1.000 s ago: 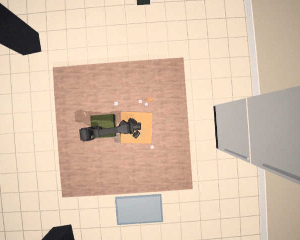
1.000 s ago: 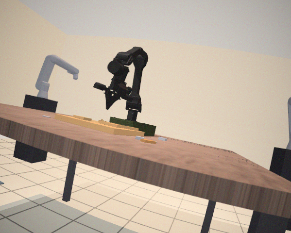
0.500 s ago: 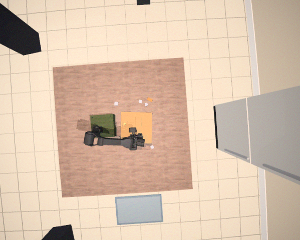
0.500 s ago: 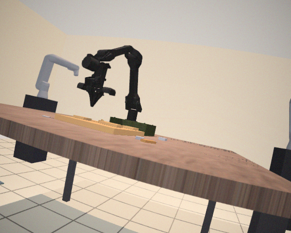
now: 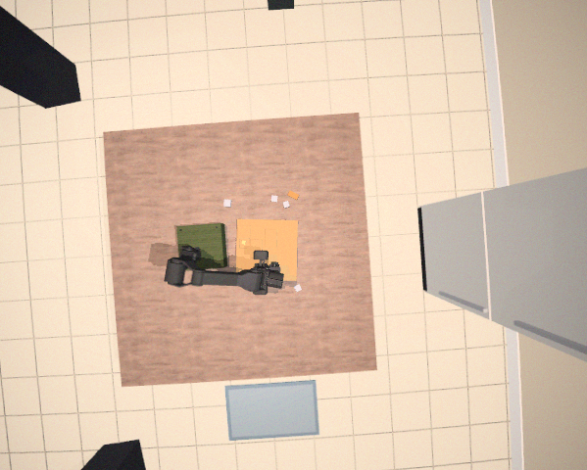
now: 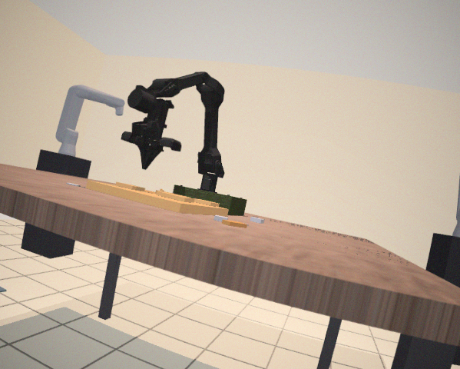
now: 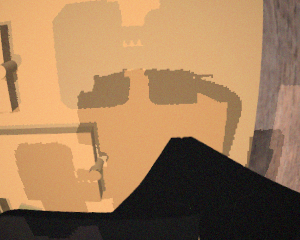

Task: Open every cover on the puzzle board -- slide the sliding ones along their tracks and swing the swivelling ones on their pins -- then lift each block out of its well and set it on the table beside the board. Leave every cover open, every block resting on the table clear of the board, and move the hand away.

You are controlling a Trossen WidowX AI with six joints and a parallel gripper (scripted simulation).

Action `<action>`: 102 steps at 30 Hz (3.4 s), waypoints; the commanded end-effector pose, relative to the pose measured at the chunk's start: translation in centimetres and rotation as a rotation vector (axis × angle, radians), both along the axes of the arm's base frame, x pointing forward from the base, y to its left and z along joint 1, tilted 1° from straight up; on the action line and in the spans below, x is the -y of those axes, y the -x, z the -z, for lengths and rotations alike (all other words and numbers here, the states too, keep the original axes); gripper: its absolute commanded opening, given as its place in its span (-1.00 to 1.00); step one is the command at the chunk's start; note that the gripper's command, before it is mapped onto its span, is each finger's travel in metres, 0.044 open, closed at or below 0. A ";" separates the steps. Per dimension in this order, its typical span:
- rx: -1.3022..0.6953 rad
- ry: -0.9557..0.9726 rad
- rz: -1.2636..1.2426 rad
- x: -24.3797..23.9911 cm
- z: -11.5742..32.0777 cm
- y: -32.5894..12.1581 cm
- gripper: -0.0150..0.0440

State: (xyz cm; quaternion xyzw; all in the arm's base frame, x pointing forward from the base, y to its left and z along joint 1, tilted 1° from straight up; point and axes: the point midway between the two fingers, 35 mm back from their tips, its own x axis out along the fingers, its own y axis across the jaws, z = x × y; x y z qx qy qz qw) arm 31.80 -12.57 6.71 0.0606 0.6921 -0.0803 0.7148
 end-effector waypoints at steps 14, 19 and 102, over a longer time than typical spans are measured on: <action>-0.004 -0.009 0.007 -0.1 0.3 0.0 -0.49; -0.004 -0.009 0.007 -0.1 0.4 -0.1 -0.49; -0.003 -0.009 0.007 0.3 6.2 -1.8 -0.49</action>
